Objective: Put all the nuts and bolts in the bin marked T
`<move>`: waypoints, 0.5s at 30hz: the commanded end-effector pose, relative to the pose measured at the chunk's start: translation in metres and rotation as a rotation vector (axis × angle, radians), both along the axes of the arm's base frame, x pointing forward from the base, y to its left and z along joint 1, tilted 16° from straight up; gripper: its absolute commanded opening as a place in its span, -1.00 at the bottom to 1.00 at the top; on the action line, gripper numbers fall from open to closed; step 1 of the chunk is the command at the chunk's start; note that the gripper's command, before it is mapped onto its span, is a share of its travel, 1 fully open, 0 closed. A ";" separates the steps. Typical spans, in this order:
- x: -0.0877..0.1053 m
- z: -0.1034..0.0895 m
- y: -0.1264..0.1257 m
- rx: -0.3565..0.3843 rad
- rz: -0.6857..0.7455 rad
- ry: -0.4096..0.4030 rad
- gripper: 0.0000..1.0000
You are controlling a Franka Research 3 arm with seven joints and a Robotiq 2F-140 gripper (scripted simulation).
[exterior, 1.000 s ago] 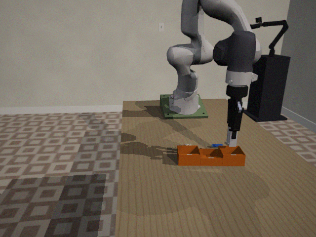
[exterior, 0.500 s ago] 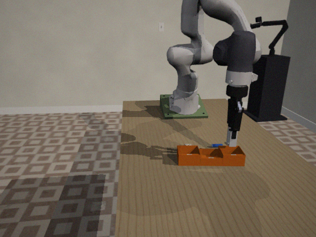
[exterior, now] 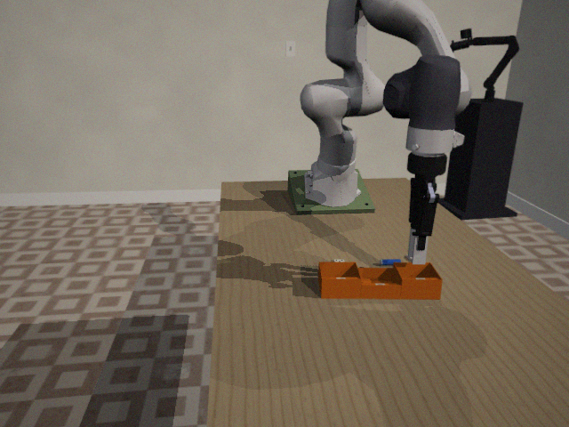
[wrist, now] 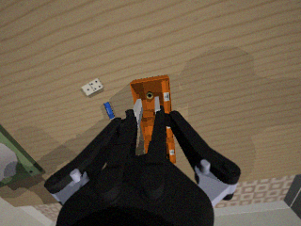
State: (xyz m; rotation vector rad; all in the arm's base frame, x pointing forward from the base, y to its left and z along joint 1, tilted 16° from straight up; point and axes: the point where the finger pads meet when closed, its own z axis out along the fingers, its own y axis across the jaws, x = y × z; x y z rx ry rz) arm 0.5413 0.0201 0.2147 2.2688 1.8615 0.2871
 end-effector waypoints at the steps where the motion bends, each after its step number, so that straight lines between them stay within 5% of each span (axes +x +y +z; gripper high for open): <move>1: -0.001 0.000 0.002 0.001 0.005 0.001 -0.63; 5: -0.001 0.000 0.002 0.001 0.005 0.001 -0.63; 6: -0.002 0.004 0.002 0.001 0.005 0.001 1.00; 15: -0.009 0.031 0.003 0.001 0.005 0.001 1.00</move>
